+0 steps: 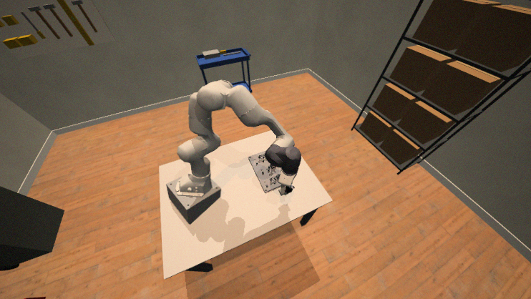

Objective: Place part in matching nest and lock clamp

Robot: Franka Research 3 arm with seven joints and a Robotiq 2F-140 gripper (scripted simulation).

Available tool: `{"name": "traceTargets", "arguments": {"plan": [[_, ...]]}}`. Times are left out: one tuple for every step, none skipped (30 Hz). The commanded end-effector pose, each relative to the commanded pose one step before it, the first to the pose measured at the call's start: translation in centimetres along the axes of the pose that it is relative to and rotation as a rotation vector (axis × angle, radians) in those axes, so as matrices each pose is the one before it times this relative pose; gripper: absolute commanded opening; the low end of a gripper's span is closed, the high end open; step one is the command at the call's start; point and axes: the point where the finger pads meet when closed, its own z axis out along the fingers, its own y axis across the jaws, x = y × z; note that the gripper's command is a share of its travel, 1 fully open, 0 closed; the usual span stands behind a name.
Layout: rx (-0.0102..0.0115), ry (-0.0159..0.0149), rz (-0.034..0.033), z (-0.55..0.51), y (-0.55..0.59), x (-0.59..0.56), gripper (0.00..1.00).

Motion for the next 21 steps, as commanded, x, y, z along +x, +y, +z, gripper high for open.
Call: {"name": "traceTargets", "arguments": {"plan": [[0.00454,-0.00581,-0.02024,0.002,-0.278,0.236,0.00],[0.00000,0.00000,0.00000,0.058,0.000,0.085,0.00],[0.00001,0.00001,0.00000,0.061,0.000,0.090,0.00],[0.00000,0.00000,0.00000,0.000,0.000,0.000,0.00],[0.00000,0.00000,0.00000,0.000,0.000,0.000,0.00],[-0.00001,-0.00001,0.00000,0.066,-0.001,0.095,0.00],[0.00000,0.00000,0.00000,0.069,-0.001,0.099,0.00],[0.00000,0.00000,0.00000,0.071,0.000,0.104,0.00],[0.00001,0.00001,0.00000,0.073,0.000,0.107,0.00],[-0.00001,-0.00001,0.00000,0.077,-0.001,0.111,0.00],[0.00000,0.00000,0.00000,0.079,-0.001,0.114,0.00],[0.00001,0.00001,0.00000,0.080,0.000,0.117,0.00],[0.00000,0.00000,0.00000,0.082,-0.001,0.119,0.00],[0.00000,0.00000,0.00000,0.083,-0.001,0.121,0.00],[0.00000,0.00000,0.00000,0.084,-0.001,0.122,0.00],[0.00000,0.00000,0.00000,0.084,-0.001,0.122,0.00],[-0.00001,-0.00001,0.00000,0.085,-0.001,0.122,0.00],[0.00000,0.00000,0.00000,0.084,-0.001,0.122,0.00],[0.00001,0.00001,0.00000,0.083,-0.001,0.121,0.00],[-0.00001,-0.00001,0.00000,0.083,-0.001,0.119,0.00],[0.00000,0.00000,0.00000,0.000,0.000,0.000,0.00]]}}
